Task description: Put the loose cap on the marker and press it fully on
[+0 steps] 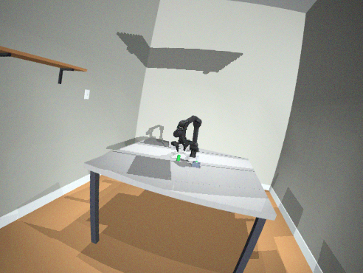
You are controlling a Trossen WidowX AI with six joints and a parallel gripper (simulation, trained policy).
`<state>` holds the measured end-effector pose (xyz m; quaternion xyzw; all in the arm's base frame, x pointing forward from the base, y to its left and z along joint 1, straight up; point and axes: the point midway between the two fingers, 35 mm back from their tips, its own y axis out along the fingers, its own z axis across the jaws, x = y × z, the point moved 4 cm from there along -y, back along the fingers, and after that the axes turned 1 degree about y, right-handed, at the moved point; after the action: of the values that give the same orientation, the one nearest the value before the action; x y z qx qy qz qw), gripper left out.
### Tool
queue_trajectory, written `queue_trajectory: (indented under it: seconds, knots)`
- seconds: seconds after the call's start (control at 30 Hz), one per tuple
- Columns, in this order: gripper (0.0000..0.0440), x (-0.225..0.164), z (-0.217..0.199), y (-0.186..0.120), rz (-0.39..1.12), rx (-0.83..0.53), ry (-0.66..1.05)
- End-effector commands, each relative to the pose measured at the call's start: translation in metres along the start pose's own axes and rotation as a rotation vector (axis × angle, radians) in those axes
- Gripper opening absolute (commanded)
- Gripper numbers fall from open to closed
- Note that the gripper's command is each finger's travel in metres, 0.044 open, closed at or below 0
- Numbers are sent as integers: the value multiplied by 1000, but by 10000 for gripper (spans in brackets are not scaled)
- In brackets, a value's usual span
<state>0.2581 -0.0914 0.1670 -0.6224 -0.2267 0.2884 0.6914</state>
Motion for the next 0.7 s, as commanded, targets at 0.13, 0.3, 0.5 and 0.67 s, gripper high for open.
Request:
queue_trajectory:
  seconds: [0.13, 0.3, 0.5, 0.67]
  knots:
    - [298, -6, -6, 23, 10, 56, -20]
    - [287, -8, -8, 40, 13, 79, -42]
    - [269, -9, -9, 56, 18, 97, -81]
    - [255, -10, -9, 65, 25, 97, -116]
